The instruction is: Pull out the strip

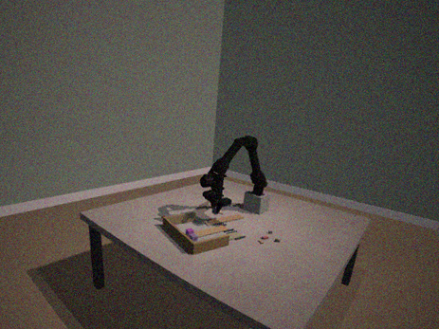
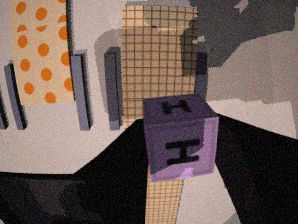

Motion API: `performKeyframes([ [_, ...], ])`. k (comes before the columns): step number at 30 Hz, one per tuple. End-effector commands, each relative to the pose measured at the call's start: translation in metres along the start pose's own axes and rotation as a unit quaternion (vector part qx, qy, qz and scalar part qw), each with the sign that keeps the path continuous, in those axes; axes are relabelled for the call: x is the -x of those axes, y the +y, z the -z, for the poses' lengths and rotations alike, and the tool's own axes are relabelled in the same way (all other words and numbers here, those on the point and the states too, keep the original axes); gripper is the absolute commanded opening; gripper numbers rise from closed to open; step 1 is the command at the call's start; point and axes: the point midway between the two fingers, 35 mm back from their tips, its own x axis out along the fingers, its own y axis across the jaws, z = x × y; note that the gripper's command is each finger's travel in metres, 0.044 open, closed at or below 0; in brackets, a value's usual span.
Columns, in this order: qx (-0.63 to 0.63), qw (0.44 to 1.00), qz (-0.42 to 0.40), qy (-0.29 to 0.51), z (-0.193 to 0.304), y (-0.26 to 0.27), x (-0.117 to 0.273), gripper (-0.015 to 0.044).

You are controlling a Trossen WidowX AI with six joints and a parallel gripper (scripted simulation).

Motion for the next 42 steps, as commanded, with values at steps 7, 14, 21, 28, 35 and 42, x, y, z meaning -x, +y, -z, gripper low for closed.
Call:
performKeyframes([
  [7, 0.001, 1.0, 0.002, 0.008, 0.03, -0.001, -0.001, 0.0],
  [14, 0.001, 1.0, 0.002, 0.008, 0.043, -0.001, -0.002, 0.0],
  [21, 0.001, 1.0, 0.002, 0.008, 0.043, -0.001, 0.033, 0.0],
  [28, 0.001, 1.0, 0.002, 0.008, 0.043, -0.001, 0.035, 0.0],
  [35, 0.001, 1.0, 0.002, 0.008, 0.043, -0.001, 0.035, 0.0],
  [42, 0.001, 1.0, 0.002, 0.008, 0.043, -0.001, 0.035, 0.0],
])
